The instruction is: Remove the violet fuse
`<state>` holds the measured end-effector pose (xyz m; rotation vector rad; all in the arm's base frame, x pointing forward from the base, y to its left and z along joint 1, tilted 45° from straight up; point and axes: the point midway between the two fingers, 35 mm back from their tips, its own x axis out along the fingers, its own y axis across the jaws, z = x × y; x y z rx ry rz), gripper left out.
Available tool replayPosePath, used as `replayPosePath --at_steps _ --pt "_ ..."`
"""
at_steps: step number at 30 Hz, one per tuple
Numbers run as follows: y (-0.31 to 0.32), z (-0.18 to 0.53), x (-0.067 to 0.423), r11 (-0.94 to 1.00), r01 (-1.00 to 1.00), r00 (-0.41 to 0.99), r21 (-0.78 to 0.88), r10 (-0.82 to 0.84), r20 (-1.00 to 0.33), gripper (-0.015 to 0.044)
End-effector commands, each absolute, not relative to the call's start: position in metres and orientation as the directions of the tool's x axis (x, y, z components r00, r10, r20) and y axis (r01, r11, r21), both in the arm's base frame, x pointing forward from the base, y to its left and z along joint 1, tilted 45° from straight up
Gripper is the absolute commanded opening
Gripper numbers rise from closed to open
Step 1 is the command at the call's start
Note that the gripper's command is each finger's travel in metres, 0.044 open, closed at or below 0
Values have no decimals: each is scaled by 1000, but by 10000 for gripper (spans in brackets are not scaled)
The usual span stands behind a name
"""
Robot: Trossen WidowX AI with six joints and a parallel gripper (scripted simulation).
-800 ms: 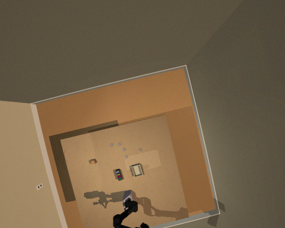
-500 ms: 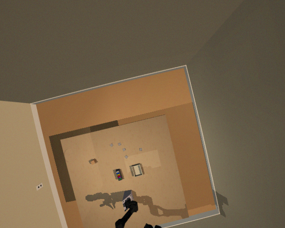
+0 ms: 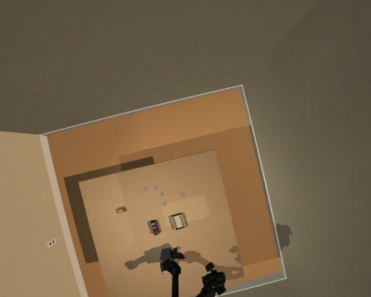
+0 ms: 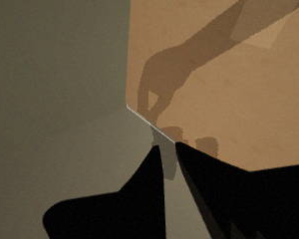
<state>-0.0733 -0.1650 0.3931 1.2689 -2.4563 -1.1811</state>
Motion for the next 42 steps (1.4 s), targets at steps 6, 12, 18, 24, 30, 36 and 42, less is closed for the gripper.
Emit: replayPosePath --at_steps 6,12,18,24,30,36,42 --pt "-236 340 29 -129 -519 -388 845 -845 -367 62" --pt "-246 281 115 -417 -339 -188 843 -848 -495 62" --pt "-232 235 180 -565 -44 -93 824 -819 -567 62" --pt "-210 198 222 -604 209 -38 769 -791 -611 62" --pt "-153 132 274 -560 558 18 612 -730 -684 62" --pt "-75 60 295 -355 859 32 368 -680 -733 62" --pt "3 -15 277 -65 994 21 91 -687 -726 62"
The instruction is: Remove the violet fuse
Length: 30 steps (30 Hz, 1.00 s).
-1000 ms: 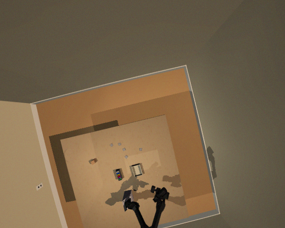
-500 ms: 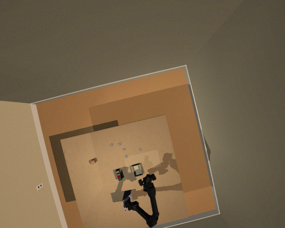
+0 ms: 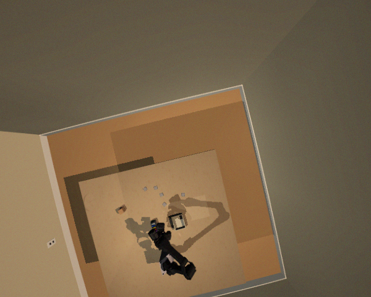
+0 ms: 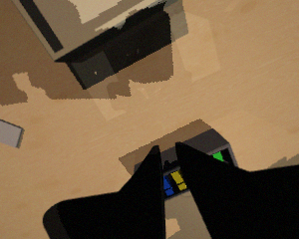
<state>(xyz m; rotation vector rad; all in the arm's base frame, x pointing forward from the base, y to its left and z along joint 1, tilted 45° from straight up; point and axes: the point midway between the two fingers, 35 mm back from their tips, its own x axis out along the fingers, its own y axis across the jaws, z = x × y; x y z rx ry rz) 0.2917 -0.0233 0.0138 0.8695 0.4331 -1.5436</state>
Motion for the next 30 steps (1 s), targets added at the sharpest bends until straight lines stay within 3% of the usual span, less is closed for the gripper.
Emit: replayPosePath --at_steps 1,4,30 --pt "13 -26 270 -15 999 20 42 -694 -720 62" --pt "27 -42 259 56 998 20 -27 -706 -708 62" --pt "11 -54 265 56 998 21 -27 -706 -708 62"
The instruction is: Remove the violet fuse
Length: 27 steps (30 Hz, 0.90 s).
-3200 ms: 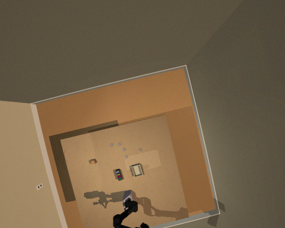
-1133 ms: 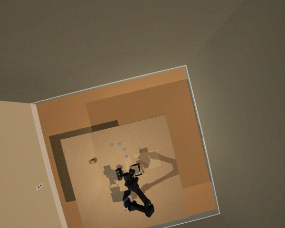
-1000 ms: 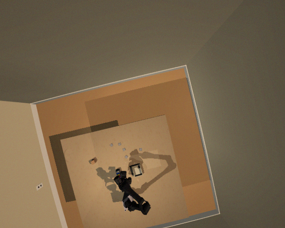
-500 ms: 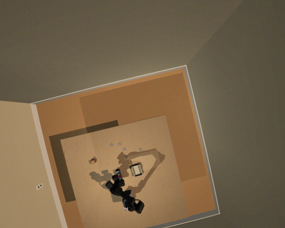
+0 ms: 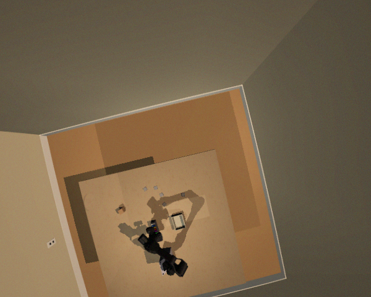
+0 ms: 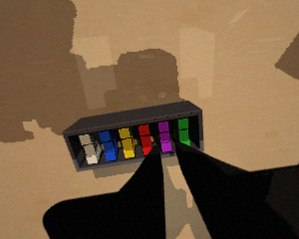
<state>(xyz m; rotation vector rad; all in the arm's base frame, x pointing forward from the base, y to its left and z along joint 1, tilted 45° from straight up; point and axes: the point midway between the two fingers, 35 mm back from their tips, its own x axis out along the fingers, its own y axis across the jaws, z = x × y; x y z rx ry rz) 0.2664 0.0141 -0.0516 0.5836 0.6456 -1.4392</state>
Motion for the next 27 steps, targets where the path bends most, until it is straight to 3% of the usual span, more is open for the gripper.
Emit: replayPosePath --at_steps 1,27 --pt "11 -55 266 56 998 21 -27 -706 -708 62" --pt "-3 -68 266 56 998 21 -27 -707 -707 62"
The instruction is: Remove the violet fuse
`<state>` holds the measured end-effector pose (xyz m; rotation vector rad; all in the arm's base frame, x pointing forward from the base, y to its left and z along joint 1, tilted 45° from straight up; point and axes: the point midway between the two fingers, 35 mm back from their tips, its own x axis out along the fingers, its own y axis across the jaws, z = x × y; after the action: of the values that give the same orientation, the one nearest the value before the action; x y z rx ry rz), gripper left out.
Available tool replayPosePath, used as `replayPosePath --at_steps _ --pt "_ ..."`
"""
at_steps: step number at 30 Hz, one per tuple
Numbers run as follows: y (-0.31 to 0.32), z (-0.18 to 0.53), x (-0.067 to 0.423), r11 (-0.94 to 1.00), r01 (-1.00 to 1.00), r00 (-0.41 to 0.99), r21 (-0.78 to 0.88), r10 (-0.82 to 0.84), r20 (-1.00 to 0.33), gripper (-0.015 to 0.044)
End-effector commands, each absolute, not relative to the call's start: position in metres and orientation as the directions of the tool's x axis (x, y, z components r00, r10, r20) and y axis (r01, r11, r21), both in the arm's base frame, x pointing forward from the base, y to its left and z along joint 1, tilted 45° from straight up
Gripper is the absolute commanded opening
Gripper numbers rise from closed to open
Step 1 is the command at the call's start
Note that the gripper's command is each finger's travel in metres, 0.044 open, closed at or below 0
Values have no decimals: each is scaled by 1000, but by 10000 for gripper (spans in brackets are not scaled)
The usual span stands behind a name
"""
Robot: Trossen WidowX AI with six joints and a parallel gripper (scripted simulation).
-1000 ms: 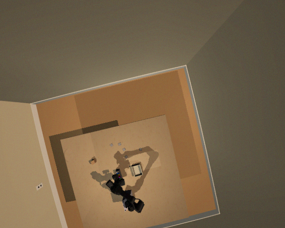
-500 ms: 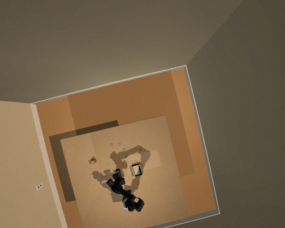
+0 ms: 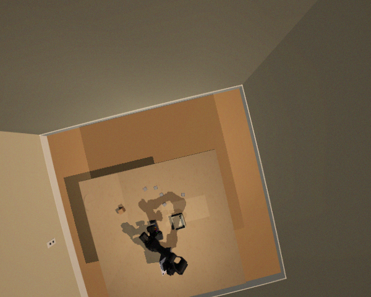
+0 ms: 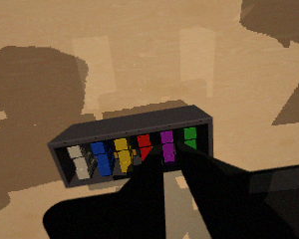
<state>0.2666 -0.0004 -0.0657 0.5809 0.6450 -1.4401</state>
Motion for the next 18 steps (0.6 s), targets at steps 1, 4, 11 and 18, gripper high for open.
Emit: replayPosePath --at_steps 1,4,11,18 --pt "-3 -68 266 56 998 21 -27 -707 -707 62" --pt "-4 -69 266 56 998 21 -27 -707 -707 62" --pt "-3 -68 266 52 998 20 -23 -705 -709 22" --pt "-3 -68 266 52 998 20 -23 -705 -709 0"
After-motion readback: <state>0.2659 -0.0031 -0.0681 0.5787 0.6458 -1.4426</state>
